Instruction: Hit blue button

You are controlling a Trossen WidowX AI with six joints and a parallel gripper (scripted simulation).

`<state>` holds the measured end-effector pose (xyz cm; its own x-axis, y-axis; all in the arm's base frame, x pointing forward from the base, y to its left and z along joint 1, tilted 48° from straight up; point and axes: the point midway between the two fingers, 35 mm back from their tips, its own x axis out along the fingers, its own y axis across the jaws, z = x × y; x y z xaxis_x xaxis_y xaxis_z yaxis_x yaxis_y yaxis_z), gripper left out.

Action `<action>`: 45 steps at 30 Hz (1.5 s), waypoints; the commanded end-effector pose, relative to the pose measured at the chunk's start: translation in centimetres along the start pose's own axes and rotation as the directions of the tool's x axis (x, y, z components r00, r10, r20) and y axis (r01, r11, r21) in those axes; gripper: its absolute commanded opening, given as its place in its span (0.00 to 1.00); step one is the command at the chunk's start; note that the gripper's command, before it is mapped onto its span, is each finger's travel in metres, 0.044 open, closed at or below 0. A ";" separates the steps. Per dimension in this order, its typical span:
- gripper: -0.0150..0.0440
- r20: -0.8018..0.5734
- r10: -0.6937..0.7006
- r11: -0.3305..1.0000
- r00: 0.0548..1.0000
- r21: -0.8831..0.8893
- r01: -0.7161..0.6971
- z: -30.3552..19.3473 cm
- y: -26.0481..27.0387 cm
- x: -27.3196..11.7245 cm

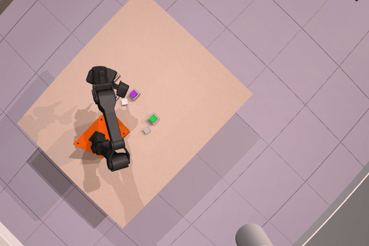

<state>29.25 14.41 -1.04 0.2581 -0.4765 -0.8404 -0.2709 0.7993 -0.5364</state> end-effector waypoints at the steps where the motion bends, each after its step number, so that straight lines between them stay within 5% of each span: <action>1: 0.93 -0.206 -0.084 0.984 0.975 0.137 0.114 -6.2 0.9 4.0; 6: 0.93 -0.368 -0.189 0.930 0.910 0.230 0.286 -11.9 0.6 6.5; 13: 0.93 -0.377 -0.196 0.925 0.905 0.234 0.298 -12.3 0.5 6.6; 18: 0.71 -0.376 -0.199 0.925 0.905 0.234 0.300 -14.5 -0.7 11.9; 28: 0.29 -0.377 -0.199 0.925 0.905 0.234 0.301 -14.6 -0.8 12.2; 45: 0.29 -0.376 -0.199 0.925 0.905 0.234 0.301 -15.0 -1.0 13.3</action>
<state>19.13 2.18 -12.63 -0.0640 -0.7233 -0.6875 0.0500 0.6857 -0.7261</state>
